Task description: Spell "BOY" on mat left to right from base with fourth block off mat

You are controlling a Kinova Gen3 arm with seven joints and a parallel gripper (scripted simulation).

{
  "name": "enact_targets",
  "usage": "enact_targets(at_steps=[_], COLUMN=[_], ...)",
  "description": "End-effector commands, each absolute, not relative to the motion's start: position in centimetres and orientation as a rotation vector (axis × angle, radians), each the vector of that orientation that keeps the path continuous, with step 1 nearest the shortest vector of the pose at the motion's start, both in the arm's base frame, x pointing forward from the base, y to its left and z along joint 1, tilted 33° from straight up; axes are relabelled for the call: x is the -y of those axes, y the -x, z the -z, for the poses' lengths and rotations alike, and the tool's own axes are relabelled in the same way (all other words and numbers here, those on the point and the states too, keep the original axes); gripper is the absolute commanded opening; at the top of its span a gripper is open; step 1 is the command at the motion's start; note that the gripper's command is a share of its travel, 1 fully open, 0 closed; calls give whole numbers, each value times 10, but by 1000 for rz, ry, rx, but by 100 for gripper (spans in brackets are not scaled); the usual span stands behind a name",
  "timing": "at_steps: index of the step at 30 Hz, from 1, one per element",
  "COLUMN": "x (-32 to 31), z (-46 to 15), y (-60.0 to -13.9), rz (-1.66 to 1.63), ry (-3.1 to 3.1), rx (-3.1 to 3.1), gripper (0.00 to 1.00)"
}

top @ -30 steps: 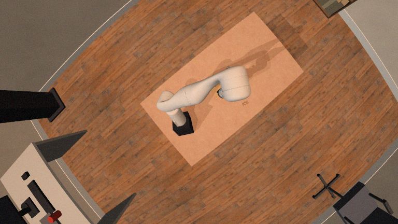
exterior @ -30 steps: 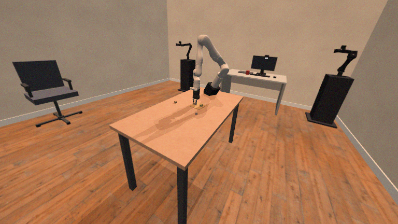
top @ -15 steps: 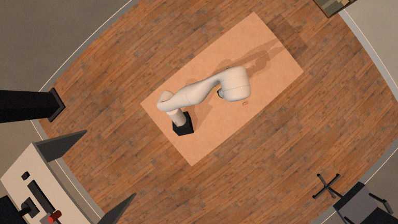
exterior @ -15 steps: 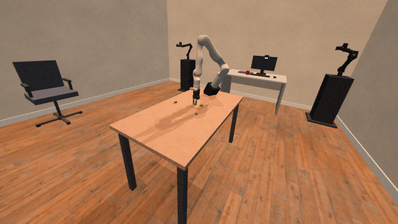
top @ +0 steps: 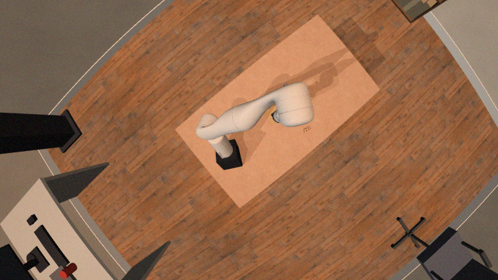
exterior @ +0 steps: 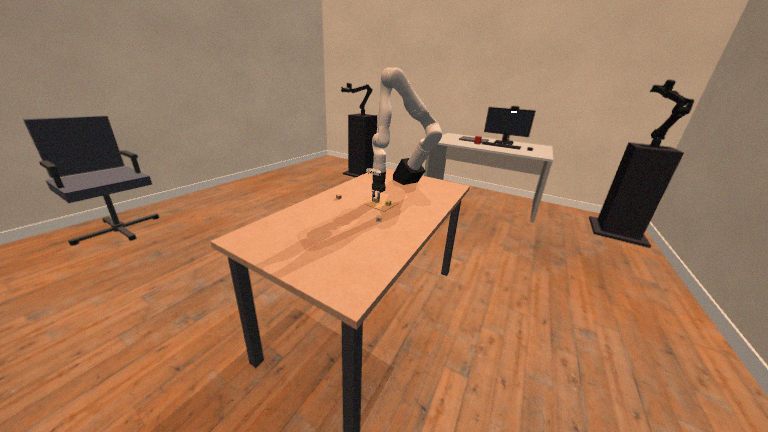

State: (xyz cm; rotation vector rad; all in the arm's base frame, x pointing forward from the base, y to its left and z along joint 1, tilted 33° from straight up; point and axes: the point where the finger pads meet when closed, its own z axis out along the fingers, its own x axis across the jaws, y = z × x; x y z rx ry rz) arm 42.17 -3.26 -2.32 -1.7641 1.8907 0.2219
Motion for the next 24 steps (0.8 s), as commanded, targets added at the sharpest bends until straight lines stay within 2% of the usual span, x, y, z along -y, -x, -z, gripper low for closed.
enact_targets(at_steps=[1,11,12,14,15,19,20,22,23,24], x=[33,33,33,33,33,33,33,33,33,33], z=[23,23,23,23,23,23,23,23,23,23], y=[-422,-422,-422,-422,-422,-422,-422,-422,-422,-422], rz=[-220,-220,-220,-220,-220,-220,-220,-220,-220,-220], ry=[1764,1764,1764,1764,1764,1764,1764,1764,1764,1764], rx=[-1891,-1891,-1891,-1891,-1891,-1891,-1891,-1891,-1891,-1891], gripper=[49,49,55,55,61,61,67,67,73,73])
